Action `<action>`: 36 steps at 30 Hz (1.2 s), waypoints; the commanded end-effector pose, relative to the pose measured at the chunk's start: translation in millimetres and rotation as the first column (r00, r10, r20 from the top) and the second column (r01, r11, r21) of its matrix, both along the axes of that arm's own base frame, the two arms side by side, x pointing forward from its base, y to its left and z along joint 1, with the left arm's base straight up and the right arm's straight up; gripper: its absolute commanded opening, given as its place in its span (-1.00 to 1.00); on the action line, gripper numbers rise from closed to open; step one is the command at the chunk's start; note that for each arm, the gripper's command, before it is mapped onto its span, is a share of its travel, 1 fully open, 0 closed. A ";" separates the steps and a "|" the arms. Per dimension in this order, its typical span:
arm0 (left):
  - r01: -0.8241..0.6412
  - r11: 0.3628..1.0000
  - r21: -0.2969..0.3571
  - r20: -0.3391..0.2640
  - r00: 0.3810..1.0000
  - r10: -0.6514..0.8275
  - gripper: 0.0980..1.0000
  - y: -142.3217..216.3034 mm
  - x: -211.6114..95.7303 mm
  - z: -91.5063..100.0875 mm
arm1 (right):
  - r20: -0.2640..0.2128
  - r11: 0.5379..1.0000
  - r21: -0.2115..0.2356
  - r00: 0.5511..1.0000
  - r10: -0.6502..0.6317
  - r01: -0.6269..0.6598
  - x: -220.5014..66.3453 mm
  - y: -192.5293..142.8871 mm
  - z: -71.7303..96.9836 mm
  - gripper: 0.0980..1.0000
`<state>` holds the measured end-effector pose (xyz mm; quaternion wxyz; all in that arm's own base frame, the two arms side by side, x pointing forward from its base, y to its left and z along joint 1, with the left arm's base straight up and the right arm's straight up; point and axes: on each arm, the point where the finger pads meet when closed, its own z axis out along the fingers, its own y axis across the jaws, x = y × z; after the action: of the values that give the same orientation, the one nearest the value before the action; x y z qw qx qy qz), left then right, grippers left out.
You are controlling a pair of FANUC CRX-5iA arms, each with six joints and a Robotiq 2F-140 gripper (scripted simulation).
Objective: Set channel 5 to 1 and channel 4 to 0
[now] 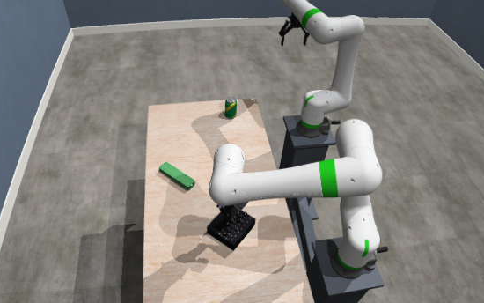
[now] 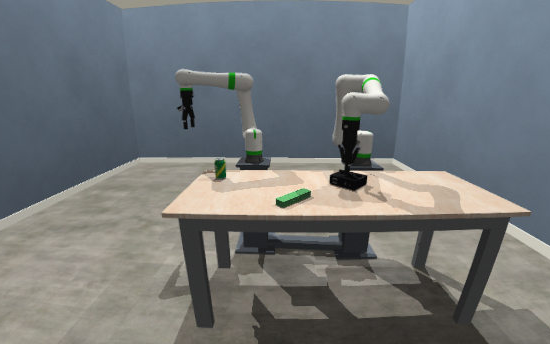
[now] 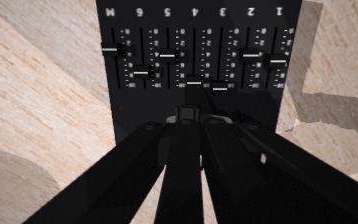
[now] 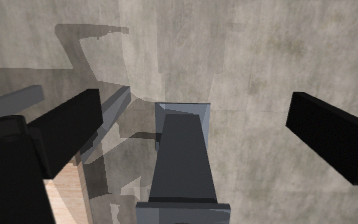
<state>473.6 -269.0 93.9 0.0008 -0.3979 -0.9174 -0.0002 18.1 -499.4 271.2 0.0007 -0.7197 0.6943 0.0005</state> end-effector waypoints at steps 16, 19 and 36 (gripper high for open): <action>0.000 1.000 -0.001 0.001 1.000 0.000 -1.00 5.4 -4.9 0.9 | 0.000 1.000 -0.002 1.000 0.000 0.000 -0.1 -0.3 0.8 1.00; 0.000 1.000 -0.001 0.001 1.000 0.000 -1.00 6.6 -6.1 0.9 | 0.000 1.000 -0.002 1.000 0.000 0.000 -0.1 -0.3 0.8 1.00; 0.000 1.000 -0.001 0.001 1.000 0.000 -1.00 13.3 -12.4 0.9 | 0.000 1.000 -0.002 1.000 0.000 0.000 -0.1 -0.3 0.8 1.00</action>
<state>461.6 -256.2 93.9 0.0008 -0.3979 -0.9174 -0.0002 18.1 -499.4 271.2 0.0007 -0.7197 0.6943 0.0005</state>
